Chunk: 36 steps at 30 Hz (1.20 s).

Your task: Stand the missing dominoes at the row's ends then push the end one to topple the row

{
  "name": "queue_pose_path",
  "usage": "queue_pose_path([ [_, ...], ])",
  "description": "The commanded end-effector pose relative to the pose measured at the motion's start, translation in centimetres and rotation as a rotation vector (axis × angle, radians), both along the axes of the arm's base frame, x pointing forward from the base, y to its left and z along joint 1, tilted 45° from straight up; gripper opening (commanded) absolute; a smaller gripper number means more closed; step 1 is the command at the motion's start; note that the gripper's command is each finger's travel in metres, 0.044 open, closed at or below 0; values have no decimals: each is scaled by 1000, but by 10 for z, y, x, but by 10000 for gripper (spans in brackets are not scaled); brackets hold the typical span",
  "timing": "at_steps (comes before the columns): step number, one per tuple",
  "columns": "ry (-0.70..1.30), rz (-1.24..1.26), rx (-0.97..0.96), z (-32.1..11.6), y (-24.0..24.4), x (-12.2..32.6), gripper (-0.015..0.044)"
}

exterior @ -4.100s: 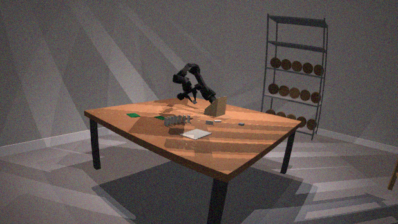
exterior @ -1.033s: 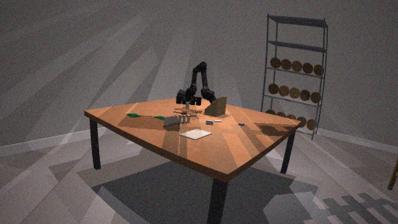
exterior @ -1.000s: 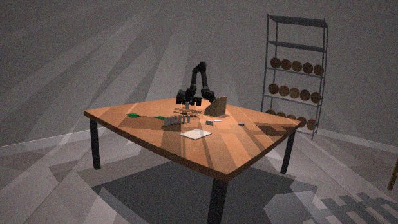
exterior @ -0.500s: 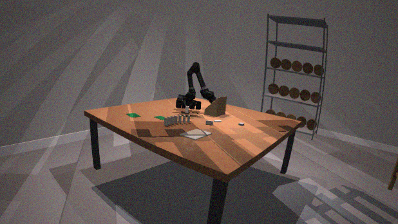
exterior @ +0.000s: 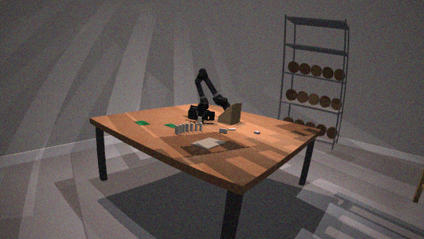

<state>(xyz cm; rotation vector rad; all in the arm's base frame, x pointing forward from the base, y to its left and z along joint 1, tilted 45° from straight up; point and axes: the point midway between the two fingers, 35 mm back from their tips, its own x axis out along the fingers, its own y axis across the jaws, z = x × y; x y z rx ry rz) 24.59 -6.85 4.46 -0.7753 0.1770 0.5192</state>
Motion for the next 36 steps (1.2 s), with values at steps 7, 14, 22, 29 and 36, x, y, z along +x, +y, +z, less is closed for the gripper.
queue_pose_path([
  [7,-8,5,-2,0,0,0,107],
  [14,-8,5,-2,0,0,0,291],
  [22,-8,5,-2,0,0,0,440],
  [29,-1,3,-2,25,23,0,440],
  [36,54,-20,30,33,34,4,440],
])
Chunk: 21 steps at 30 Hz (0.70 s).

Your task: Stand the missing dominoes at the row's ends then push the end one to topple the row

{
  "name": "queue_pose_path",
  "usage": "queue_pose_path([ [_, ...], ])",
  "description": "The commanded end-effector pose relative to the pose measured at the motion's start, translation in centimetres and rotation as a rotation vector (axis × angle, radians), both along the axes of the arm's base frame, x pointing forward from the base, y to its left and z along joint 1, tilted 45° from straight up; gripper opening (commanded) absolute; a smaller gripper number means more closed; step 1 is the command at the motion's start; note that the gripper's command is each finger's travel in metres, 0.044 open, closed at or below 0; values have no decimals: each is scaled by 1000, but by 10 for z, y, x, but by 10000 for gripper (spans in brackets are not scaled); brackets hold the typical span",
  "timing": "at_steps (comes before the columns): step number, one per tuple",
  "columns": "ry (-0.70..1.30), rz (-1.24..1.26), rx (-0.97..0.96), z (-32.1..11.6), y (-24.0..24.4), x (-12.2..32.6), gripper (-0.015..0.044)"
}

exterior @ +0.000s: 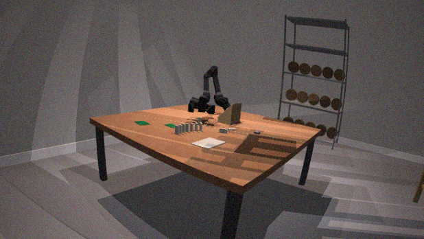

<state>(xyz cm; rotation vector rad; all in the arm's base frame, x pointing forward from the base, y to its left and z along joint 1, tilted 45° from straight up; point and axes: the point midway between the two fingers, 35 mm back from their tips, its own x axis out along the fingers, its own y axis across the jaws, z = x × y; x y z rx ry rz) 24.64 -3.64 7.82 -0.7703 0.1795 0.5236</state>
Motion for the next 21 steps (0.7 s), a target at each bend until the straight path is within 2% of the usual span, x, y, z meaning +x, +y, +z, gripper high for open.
queue_pose_path([
  [1,93,-38,46,-3,1,8,440],
  [7,519,-234,146,-21,10,43,440],
  [11,646,-283,106,-26,23,48,440],
  [18,909,-492,-81,-34,38,44,440],
  [21,1011,-651,-260,-27,40,36,440],
])
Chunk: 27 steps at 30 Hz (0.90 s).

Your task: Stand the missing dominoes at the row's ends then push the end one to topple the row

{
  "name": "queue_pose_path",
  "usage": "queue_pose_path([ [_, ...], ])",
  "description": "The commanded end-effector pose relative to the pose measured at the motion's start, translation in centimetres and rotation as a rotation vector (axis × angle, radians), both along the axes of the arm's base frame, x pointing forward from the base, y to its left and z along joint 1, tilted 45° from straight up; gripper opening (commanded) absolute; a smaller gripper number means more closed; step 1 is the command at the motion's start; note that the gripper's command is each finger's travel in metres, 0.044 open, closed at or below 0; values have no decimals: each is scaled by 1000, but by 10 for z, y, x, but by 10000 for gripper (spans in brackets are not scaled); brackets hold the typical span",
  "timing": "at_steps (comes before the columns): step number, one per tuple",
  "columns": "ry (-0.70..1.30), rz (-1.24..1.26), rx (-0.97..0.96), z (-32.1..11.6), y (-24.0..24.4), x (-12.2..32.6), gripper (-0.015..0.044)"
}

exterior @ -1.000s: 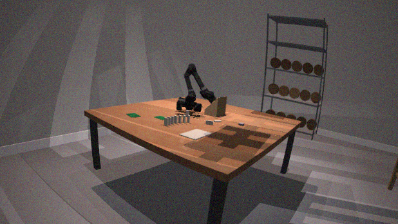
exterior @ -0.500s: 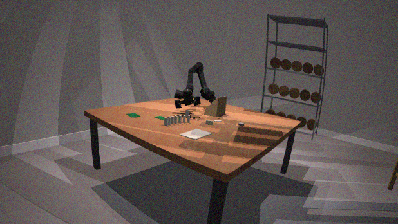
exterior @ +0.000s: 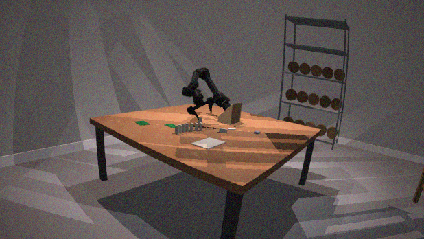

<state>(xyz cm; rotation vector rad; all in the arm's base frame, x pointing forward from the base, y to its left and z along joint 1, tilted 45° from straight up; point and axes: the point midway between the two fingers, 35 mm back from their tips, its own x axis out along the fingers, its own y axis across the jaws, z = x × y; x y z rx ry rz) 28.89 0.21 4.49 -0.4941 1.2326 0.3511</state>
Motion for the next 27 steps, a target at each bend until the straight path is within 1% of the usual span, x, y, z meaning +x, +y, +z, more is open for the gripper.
queue_pose_path([
  [1,159,-83,-241,10,2,-9,440],
  [4,202,-123,-396,23,0,-13,440],
  [7,231,-140,-634,40,2,-20,440],
  [9,220,-133,-743,51,4,-20,440],
  [18,218,-132,-756,51,4,-19,440],
  [27,217,-133,-758,7,-40,-16,440],
])
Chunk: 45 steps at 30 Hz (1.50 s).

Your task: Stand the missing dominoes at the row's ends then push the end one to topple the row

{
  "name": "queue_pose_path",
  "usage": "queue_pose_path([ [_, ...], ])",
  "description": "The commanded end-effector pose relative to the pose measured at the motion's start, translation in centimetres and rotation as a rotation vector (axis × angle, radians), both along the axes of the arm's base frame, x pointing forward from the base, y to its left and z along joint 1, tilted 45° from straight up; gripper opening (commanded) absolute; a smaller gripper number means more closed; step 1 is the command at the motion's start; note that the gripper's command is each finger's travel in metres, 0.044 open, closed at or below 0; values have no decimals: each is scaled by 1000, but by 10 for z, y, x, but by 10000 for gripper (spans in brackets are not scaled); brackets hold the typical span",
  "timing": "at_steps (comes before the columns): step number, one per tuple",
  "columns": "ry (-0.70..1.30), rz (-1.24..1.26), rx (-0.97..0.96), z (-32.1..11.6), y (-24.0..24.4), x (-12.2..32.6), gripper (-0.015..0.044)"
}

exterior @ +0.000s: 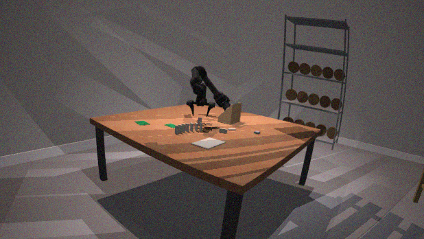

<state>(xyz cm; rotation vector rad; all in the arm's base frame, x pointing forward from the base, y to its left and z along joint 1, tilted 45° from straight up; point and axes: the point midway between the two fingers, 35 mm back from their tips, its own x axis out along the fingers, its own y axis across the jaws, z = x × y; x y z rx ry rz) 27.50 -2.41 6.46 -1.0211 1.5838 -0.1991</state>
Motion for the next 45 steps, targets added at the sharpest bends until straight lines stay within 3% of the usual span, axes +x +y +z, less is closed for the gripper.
queue_pose_path([
  [1,8,2,-11,-13,-15,-2,440],
  [16,8,2,-12,-24,-26,-1,440],
  [29,8,2,-12,-24,-26,-1,107],
  [39,8,2,-11,-22,-24,-1,107],
  [45,9,3,7,31,36,2,107],
])
